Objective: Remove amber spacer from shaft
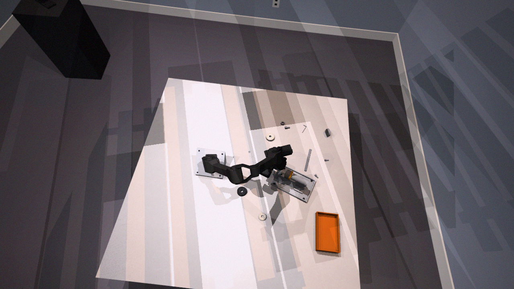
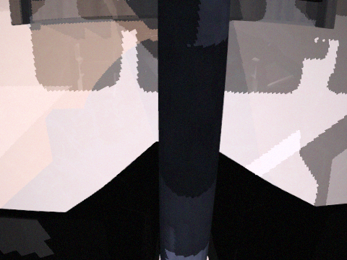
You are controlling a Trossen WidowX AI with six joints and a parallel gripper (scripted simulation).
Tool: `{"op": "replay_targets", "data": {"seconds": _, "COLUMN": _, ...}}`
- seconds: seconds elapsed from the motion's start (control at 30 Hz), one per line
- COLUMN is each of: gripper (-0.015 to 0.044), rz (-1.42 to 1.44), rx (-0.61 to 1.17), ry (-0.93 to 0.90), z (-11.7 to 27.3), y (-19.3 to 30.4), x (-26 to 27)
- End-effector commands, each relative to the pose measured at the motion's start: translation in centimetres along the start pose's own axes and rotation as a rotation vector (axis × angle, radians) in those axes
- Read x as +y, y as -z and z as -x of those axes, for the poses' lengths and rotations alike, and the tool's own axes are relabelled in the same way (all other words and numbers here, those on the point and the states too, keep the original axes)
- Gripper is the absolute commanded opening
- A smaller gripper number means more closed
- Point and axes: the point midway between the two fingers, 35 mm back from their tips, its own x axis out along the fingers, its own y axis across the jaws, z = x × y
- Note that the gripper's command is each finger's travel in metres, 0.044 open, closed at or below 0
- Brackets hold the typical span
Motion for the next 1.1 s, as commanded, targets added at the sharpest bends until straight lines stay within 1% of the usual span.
{"op": "replay_targets", "data": {"seconds": 0.0, "gripper": 0.0000, "rz": 0.001, "rx": 0.003, "ry": -0.001, "z": 0.00, "y": 0.25, "x": 0.01}}
{"op": "replay_targets", "data": {"seconds": 1.07, "gripper": 0.0000, "rz": 0.001, "rx": 0.003, "ry": -0.001, "z": 0.00, "y": 0.63, "x": 0.01}}
